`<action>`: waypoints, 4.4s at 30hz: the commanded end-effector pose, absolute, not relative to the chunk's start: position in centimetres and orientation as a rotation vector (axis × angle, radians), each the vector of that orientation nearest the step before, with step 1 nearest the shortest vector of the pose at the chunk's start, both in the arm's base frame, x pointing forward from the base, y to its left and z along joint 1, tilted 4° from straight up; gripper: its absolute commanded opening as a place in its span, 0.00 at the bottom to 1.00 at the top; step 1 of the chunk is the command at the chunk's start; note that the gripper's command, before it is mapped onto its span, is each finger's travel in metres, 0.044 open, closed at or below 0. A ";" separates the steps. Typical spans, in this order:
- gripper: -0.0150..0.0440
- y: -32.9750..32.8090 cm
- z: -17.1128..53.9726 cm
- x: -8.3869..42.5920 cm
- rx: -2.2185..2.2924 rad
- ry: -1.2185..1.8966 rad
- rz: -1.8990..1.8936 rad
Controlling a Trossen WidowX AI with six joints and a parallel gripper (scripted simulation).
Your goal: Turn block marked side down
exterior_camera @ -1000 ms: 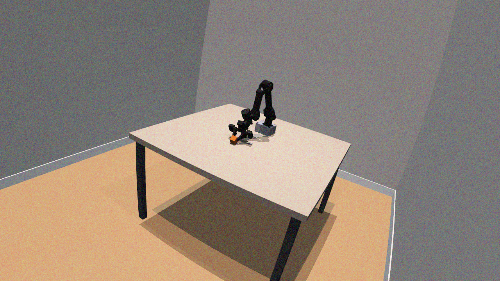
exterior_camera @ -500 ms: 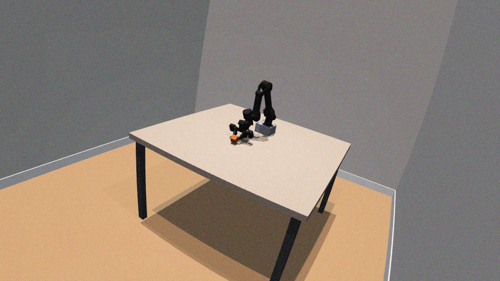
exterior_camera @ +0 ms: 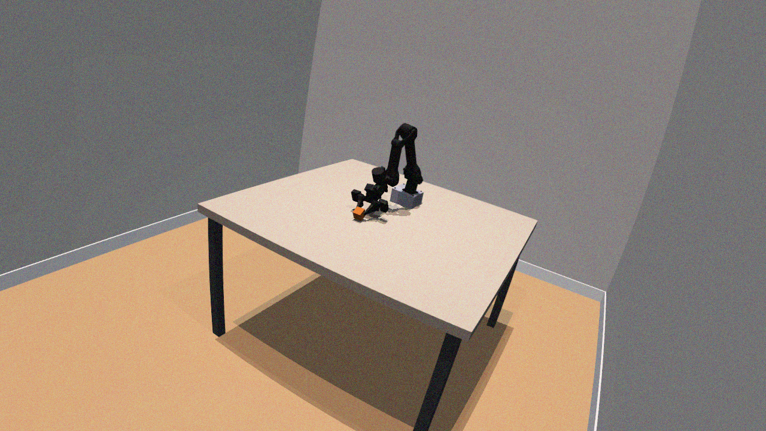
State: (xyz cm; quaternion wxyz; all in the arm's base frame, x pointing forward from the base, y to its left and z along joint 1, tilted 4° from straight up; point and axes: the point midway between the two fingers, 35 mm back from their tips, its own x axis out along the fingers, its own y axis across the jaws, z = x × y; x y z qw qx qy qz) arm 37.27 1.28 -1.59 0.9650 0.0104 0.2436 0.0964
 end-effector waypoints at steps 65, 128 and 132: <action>1.00 0.5 5.3 35.4 -0.029 1.007 0.204; 0.96 1.5 -0.8 39.2 -0.087 1.548 0.200; 0.78 1.5 -0.8 39.2 -0.087 1.548 0.200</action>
